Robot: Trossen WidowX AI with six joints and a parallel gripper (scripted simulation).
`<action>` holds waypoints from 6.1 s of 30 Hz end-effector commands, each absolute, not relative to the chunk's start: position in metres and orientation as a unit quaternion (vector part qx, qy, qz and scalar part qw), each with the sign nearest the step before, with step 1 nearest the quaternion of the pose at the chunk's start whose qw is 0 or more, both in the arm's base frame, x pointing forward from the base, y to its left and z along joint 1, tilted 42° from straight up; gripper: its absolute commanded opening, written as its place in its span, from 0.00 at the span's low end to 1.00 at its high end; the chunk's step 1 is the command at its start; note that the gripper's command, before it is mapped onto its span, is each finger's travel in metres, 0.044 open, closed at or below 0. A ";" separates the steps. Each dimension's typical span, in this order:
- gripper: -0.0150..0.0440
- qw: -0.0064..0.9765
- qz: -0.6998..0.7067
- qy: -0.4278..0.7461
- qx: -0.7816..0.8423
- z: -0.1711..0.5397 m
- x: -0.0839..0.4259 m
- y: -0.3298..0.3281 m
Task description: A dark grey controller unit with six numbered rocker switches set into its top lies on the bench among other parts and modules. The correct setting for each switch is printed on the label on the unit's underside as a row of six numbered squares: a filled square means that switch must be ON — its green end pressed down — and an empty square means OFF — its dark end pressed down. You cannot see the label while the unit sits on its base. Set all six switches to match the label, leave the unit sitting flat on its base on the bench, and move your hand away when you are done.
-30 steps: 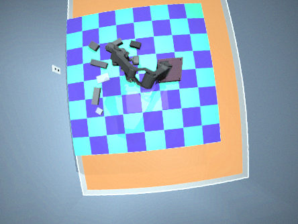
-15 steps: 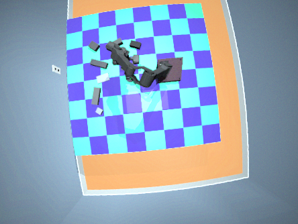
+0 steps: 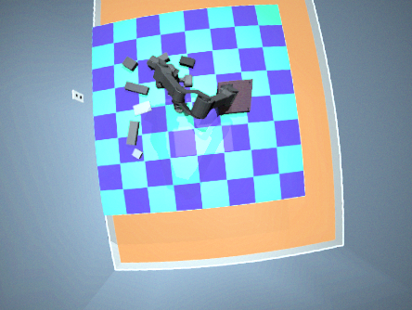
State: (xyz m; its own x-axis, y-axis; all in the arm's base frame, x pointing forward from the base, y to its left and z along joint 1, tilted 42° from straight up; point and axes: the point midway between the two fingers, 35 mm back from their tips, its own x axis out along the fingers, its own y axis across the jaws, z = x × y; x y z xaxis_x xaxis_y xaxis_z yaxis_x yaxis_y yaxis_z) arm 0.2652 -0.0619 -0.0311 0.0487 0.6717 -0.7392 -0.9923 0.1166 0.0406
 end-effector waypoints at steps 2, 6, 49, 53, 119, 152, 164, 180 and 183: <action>0.83 0.675 0.615 0.316 -0.259 -0.036 0.264 -0.064; 0.83 0.675 0.615 0.316 -0.259 -0.039 0.264 -0.064; 0.83 0.675 0.614 0.316 -0.259 -0.072 0.263 -0.066; 0.82 0.675 0.614 0.316 -0.259 -0.075 0.262 -0.065; 0.83 0.673 0.615 0.318 -0.261 -0.106 0.263 -0.042; 1.00 0.672 0.616 0.318 -0.260 -0.036 0.268 -0.023; 1.00 0.673 0.616 0.316 -0.260 -0.010 0.272 -0.009; 1.00 0.674 0.616 0.313 -0.259 0.007 0.274 0.013; 1.00 0.674 0.616 0.313 -0.260 0.003 0.275 0.016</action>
State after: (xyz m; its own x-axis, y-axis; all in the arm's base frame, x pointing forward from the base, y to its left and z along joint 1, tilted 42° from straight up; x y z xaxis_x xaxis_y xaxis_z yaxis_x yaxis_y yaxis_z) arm 0.2744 0.0123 0.0071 0.0437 0.6652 -0.7454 -0.9942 0.1020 0.0327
